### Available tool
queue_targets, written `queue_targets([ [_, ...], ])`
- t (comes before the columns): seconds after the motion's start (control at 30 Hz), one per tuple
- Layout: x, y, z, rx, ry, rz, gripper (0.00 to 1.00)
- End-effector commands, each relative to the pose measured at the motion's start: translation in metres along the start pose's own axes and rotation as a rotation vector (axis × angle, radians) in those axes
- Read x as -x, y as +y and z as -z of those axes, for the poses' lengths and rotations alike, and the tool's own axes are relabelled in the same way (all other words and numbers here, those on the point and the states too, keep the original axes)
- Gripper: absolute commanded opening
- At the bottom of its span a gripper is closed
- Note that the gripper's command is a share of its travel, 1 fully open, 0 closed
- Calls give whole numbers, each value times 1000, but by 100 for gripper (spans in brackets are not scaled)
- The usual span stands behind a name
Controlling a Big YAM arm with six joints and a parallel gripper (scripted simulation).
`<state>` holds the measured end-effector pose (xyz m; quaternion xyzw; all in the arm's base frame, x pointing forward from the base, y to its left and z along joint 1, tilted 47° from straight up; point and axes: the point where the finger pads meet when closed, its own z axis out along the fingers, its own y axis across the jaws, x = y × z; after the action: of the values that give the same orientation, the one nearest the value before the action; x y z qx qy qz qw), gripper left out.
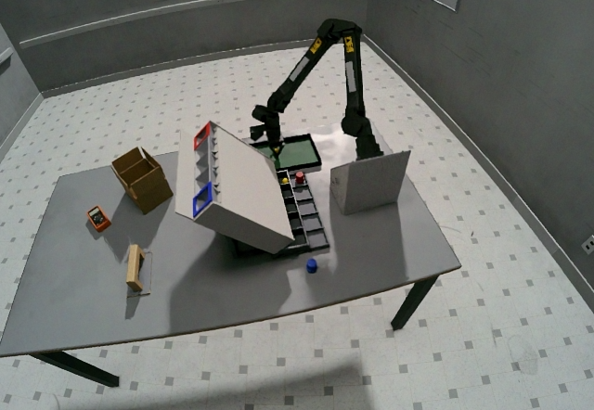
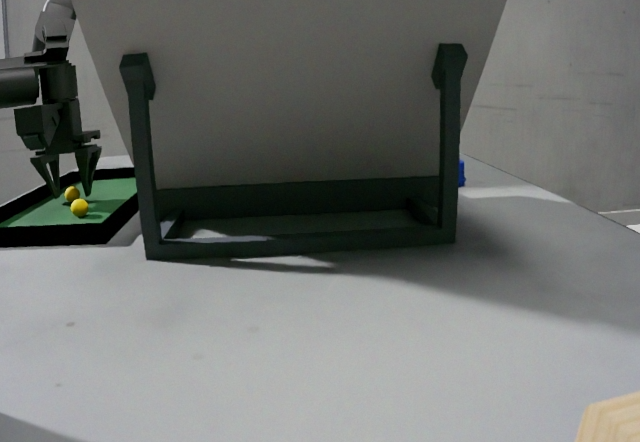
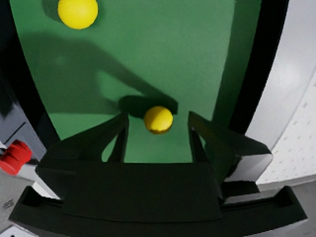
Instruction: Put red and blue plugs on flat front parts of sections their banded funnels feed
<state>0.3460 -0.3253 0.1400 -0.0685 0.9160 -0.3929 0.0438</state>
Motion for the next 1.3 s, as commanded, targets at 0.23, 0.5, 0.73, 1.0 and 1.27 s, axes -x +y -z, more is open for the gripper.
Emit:
queue_targets([
  [0.23, 5, -14, -1, -18, -11, -20, 56],
  [0.5, 4, -13, -4, -15, -6, -17, 56],
  [0.73, 2, -11, -7, -12, -3, -11, 56],
  [1.0, 3, -11, -6, -12, -6, -11, 56],
  [1.27, 3, -11, -6, -12, -6, -11, 56],
])
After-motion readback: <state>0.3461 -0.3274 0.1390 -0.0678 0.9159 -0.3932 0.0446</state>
